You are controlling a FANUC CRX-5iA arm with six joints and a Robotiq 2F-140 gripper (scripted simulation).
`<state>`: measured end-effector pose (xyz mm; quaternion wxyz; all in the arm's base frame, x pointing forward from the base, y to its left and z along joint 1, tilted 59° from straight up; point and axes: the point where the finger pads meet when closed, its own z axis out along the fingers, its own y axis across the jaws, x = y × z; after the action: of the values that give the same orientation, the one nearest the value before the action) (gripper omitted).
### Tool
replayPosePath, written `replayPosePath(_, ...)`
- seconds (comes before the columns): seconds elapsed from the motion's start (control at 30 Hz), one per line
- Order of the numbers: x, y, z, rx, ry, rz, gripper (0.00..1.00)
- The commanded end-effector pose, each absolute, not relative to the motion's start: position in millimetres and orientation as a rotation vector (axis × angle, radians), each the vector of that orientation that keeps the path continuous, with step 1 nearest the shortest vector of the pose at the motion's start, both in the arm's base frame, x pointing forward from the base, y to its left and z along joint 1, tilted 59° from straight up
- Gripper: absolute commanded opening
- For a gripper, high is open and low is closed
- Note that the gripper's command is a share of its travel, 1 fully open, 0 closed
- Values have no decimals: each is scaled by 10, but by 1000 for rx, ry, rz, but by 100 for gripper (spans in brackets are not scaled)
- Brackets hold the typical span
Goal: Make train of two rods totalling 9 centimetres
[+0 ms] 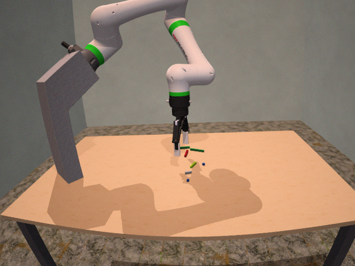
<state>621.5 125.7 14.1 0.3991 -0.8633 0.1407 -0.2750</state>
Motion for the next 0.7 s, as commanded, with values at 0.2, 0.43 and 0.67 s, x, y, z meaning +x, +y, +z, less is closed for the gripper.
replayPosePath(0.2, 6113, 1466, 270, -2261, -18, -896, 100)
replayPosePath(0.43, 6047, 1584, 341, -2287, -240, -995, 100)
replayPosePath(0.67, 5974, 1705, 415, -2296, -483, -1097, 100)
